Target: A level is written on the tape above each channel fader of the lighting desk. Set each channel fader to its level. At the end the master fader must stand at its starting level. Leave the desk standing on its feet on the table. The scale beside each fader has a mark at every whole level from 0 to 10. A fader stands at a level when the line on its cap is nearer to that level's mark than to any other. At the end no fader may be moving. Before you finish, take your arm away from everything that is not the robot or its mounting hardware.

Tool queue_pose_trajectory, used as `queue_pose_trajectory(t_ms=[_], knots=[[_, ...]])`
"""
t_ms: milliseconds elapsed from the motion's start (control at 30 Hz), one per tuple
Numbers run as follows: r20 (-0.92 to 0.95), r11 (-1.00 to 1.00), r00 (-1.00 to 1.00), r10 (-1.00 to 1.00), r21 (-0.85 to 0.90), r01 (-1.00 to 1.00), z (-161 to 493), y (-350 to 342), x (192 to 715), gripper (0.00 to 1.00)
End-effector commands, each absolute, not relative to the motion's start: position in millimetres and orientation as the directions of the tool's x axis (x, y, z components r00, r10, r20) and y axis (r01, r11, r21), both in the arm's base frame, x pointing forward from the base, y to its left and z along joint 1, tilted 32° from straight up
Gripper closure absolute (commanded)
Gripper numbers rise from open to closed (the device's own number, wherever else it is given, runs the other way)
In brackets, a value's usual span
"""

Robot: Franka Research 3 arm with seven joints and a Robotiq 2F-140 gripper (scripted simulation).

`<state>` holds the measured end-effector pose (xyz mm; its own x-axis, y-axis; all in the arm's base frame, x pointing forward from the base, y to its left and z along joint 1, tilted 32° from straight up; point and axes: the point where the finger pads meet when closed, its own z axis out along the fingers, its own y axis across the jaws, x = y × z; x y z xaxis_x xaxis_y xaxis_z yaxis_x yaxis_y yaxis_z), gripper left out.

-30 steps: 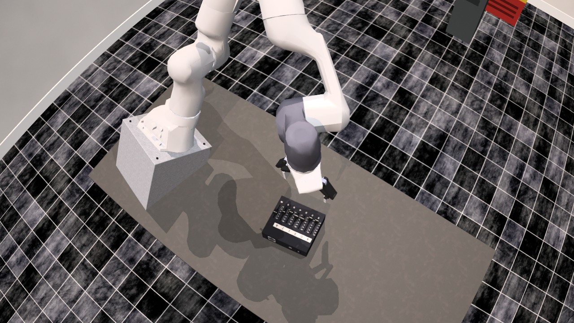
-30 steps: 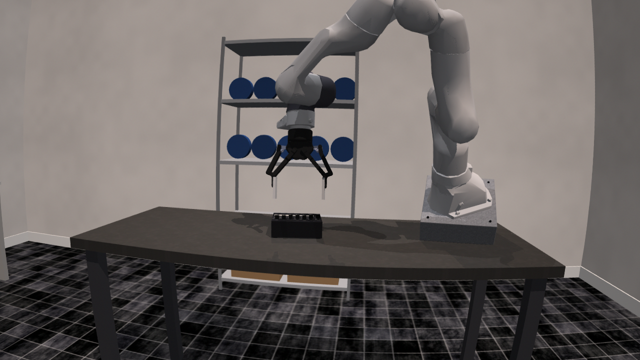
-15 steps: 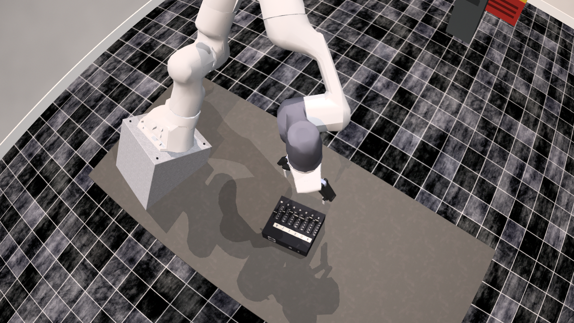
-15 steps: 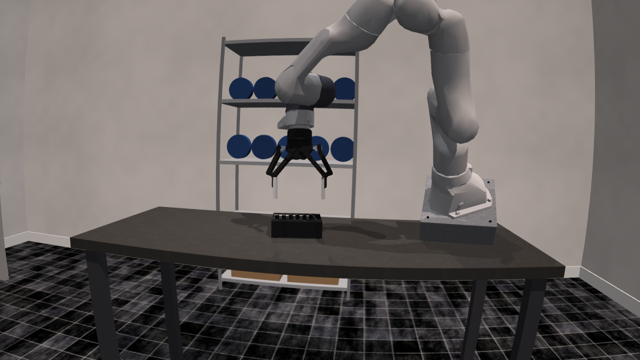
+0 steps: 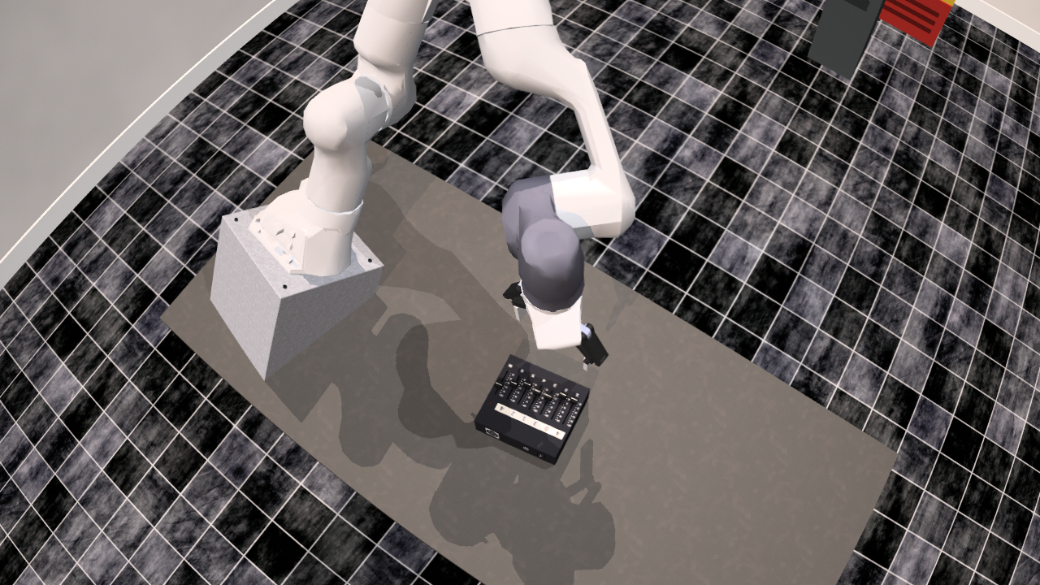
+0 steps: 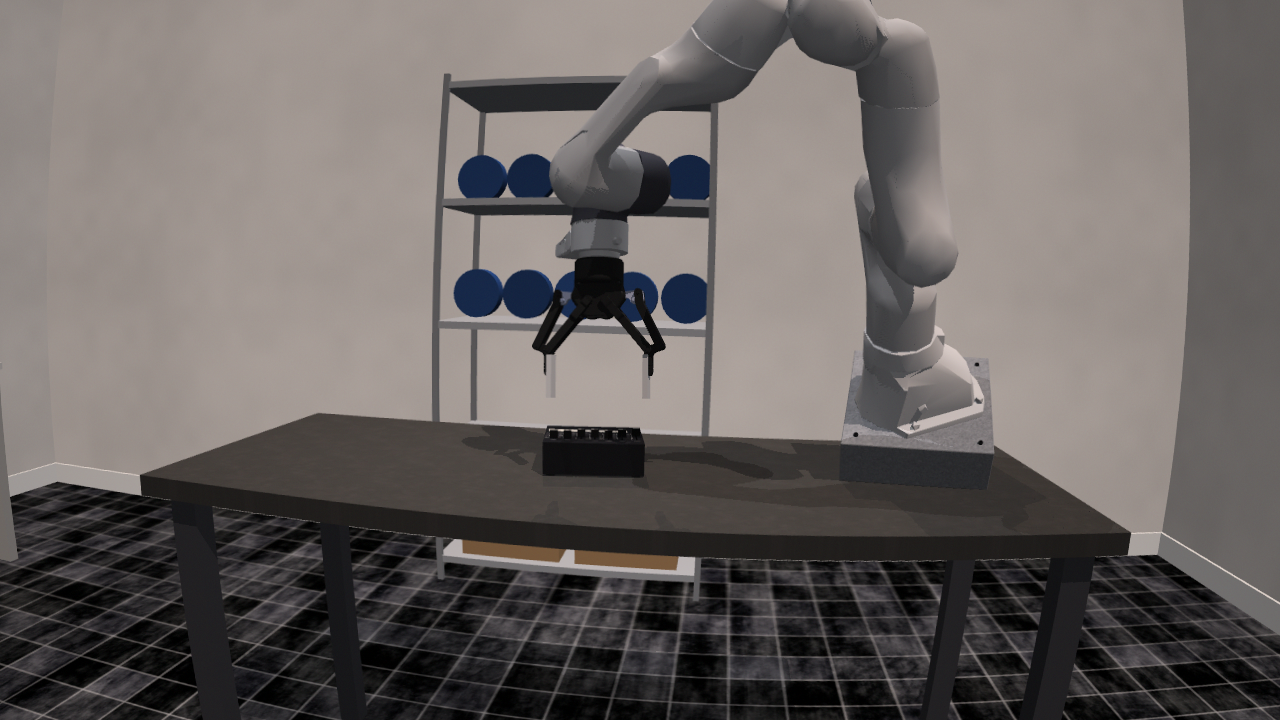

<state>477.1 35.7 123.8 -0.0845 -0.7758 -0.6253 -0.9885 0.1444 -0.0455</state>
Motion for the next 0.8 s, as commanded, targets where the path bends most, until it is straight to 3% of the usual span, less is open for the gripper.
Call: queue_pose_trajectory(t_ms=[0, 300, 467, 767], knots=[[-0.622, 0.148, -0.09, -0.778, -0.042, -0.988, 124.0, 35.3, 477.9, 0.0], [-0.618, 0.122, -0.057, -0.784, -0.064, -0.99, 124.0, 33.1, 478.3, 0.0], [-0.545, -0.131, 0.253, -0.799, -0.254, -0.958, 123.6, 6.8, 482.0, 0.0], [-0.413, -0.324, 0.453, -0.79, -0.345, -0.881, 123.3, -69.8, 485.6, 0.0]])
